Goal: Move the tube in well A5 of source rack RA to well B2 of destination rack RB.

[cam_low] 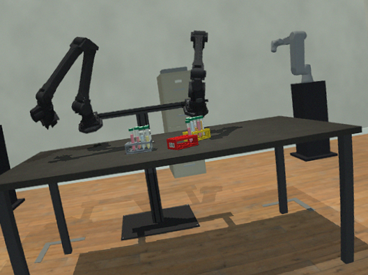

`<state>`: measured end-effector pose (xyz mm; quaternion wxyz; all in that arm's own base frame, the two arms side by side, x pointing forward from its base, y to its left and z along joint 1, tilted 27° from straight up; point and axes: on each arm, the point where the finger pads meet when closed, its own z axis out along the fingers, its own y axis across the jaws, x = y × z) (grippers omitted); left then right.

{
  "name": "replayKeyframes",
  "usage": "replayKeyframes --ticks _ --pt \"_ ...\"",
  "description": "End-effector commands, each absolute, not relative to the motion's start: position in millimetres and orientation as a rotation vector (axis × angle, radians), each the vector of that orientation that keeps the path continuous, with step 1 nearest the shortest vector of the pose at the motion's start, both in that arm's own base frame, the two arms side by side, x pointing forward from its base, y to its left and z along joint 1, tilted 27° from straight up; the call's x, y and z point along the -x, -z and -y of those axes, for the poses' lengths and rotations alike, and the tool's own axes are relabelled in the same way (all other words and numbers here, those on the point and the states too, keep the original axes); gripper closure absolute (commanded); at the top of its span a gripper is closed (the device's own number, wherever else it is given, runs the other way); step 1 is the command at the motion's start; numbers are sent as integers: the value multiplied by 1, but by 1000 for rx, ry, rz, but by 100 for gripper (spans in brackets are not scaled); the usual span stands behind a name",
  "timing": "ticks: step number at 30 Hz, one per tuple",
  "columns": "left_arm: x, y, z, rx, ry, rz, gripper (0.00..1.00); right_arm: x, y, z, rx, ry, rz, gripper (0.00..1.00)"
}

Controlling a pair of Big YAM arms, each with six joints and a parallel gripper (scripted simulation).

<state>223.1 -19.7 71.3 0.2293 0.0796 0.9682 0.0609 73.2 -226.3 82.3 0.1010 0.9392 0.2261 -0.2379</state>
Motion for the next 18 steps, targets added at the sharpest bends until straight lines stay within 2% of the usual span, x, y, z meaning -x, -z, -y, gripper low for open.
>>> replayKeyframes --ticks 1,13,18 --pt "-228 -79 22 -218 -162 -2648 70 -77 -88 232 -2764 689 -657 70" --pt "-217 -71 22 -224 -162 -2671 70 -77 -88 232 -2764 689 -657 70" --pt "-228 -109 27 -212 -151 -2622 70 -77 -88 232 -2764 689 -657 70"
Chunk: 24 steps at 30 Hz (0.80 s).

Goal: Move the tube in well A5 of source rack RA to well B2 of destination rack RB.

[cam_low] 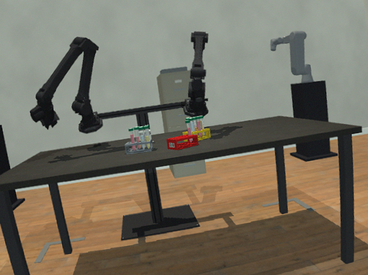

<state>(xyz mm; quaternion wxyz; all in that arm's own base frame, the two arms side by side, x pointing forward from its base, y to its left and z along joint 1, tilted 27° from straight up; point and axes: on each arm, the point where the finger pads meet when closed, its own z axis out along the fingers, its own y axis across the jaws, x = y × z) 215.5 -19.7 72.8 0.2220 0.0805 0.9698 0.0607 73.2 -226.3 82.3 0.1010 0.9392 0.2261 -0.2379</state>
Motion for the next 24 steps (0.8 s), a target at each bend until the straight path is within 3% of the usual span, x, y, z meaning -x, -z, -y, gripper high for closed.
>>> replayKeyframes --ticks 1,24 --pt "-228 -112 27 -212 -151 -2622 70 -77 -88 232 -2764 689 -657 70" --pt "-203 -166 32 -209 -143 -2618 70 -77 -88 232 -2764 689 -657 70"
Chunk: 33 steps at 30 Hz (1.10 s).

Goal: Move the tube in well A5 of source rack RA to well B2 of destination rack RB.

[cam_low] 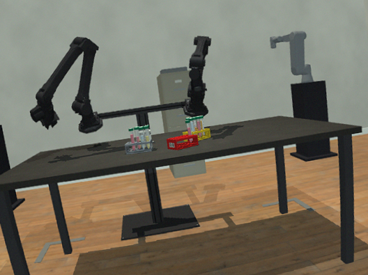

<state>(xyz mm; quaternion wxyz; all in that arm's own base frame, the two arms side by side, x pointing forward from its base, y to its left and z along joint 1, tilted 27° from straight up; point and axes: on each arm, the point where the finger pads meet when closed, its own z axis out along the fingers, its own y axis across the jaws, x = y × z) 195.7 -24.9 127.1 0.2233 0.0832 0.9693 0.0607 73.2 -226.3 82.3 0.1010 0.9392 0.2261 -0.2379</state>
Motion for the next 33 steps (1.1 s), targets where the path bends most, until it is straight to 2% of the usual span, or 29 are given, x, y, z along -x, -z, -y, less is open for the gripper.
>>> replayKeyframes --ticks 1,6,11,33 --pt "-203 -166 32 -209 -143 -2618 70 -77 -88 232 -2764 689 -657 70" --pt "-198 -152 29 -216 -156 -2645 70 -77 -88 232 -2764 689 -657 70" --pt "-225 -171 64 -444 -194 -2598 70 -77 -88 232 -2764 689 -657 70" --pt "-294 -192 184 -418 -173 -2612 70 -77 -88 232 -2764 689 -657 70"
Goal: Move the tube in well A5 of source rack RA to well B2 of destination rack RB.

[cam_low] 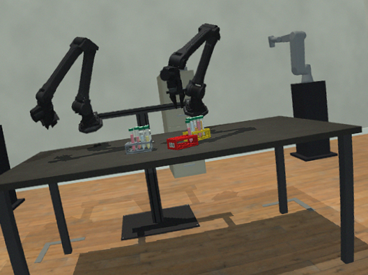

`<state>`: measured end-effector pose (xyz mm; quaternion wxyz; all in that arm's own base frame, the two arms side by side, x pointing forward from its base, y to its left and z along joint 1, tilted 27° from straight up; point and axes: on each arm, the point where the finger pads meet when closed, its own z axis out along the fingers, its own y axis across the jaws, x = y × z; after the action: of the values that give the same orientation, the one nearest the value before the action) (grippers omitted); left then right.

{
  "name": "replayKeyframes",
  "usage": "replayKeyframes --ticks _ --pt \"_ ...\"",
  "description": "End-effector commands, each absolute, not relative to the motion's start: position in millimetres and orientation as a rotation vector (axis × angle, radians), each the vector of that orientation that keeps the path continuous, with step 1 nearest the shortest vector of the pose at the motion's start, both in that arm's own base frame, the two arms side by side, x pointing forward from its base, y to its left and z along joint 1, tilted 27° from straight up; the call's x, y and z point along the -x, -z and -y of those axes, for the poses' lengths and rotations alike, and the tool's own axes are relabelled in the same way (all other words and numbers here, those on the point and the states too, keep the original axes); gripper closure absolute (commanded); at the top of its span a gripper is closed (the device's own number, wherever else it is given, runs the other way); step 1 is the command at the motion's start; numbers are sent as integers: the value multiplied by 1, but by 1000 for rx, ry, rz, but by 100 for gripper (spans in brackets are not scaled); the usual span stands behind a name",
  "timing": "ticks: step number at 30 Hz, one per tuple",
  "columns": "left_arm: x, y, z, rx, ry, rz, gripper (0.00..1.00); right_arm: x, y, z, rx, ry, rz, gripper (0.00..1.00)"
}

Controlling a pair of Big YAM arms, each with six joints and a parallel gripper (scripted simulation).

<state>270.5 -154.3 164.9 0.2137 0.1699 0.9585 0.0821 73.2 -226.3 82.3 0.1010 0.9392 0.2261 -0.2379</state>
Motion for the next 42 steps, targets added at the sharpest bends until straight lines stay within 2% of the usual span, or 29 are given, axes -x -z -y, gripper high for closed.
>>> replayKeyframes --ticks 1,13,35,42 --pt "-297 -193 190 -418 -172 -2612 70 -77 -88 232 -2764 689 -657 70" --pt "-318 -200 229 -428 -188 -2629 70 -77 -88 232 -2764 689 -657 70" --pt "-384 -244 129 -425 -206 -2628 70 -77 -88 232 -2764 689 -657 70" --pt "-378 -243 143 -455 -199 -2616 70 -77 -88 232 -2764 689 -657 70"
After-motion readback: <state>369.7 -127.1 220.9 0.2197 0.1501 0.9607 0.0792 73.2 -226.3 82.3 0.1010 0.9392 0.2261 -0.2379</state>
